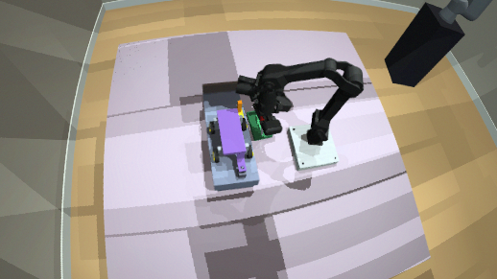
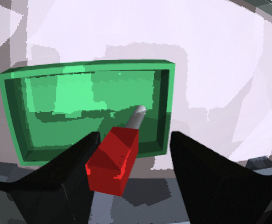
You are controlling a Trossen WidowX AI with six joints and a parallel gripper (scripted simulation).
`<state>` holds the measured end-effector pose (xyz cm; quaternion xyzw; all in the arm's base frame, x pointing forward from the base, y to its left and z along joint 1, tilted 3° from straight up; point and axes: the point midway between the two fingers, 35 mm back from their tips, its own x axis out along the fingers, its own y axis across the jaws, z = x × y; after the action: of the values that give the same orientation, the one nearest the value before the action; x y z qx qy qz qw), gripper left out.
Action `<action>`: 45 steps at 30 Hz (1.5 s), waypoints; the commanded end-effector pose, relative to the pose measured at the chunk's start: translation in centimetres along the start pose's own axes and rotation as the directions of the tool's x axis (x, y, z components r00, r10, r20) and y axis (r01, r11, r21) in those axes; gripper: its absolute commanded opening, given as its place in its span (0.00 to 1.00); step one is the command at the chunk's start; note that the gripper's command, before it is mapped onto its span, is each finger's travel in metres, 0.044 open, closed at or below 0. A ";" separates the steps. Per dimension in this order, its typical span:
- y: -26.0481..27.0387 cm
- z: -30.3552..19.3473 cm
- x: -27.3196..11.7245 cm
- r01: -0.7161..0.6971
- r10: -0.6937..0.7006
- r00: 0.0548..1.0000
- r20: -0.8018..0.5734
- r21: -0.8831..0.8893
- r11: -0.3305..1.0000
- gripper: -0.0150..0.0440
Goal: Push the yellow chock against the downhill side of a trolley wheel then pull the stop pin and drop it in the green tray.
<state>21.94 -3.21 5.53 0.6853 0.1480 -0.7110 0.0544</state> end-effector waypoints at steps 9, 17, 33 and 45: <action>0.7 0.0 0.2 0.000 0.000 1.000 -0.001 -0.001 1.000 0.58; 1.0 0.0 0.4 -0.001 0.001 1.000 -0.001 -0.001 1.000 0.58; 1.7 0.1 0.7 -0.001 0.001 1.000 -0.001 -0.001 1.000 0.58; 2.3 0.1 0.9 -0.002 0.002 1.000 -0.001 -0.001 1.000 0.58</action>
<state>22.28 -5.07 4.43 0.6855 0.1473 -0.7110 0.0546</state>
